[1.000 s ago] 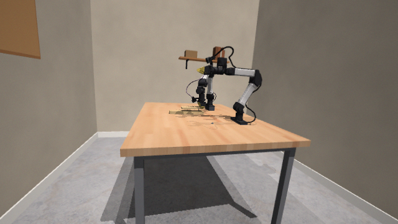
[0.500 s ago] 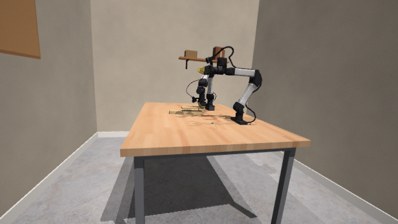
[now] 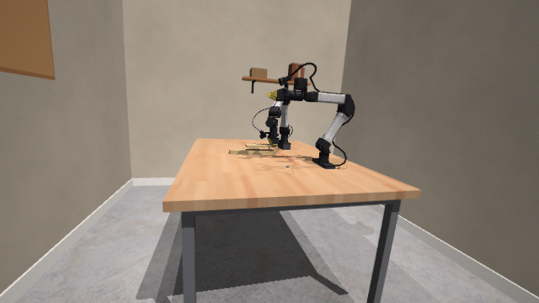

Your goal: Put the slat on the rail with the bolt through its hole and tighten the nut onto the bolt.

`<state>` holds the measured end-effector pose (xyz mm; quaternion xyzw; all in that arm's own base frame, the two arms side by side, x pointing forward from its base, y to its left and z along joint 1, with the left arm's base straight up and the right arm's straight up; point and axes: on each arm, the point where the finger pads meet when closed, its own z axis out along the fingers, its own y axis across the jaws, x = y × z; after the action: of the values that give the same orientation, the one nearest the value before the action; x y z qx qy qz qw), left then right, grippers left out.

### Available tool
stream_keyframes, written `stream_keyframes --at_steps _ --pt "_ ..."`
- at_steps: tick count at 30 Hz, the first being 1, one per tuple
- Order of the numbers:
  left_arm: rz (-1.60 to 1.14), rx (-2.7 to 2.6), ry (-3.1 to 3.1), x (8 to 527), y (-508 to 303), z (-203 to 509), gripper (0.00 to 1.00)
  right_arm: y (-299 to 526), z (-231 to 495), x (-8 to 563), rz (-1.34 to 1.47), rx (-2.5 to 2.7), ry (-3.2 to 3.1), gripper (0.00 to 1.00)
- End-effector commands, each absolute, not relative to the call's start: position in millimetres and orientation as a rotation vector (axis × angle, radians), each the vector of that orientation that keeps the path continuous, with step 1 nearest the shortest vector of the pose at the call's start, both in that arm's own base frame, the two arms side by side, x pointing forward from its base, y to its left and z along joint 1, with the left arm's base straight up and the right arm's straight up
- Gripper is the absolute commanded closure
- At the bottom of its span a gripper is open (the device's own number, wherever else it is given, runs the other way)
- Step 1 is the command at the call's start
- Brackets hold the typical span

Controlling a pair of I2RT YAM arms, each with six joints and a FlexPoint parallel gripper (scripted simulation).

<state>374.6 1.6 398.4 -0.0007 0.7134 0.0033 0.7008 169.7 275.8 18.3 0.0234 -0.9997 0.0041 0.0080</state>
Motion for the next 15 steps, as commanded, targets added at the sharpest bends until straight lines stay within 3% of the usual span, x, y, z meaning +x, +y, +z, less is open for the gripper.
stream_keyframes --at_steps 1,15 --pt "0.000 0.000 1.562 374.7 0.0 405.4 0.00 282.9 15.8 171.1 -0.012 0.080 -3.145 0.33" --pt "0.000 0.000 1.562 374.7 0.0 405.4 0.00 283.2 7.7 171.0 -0.011 0.081 -3.145 0.33"
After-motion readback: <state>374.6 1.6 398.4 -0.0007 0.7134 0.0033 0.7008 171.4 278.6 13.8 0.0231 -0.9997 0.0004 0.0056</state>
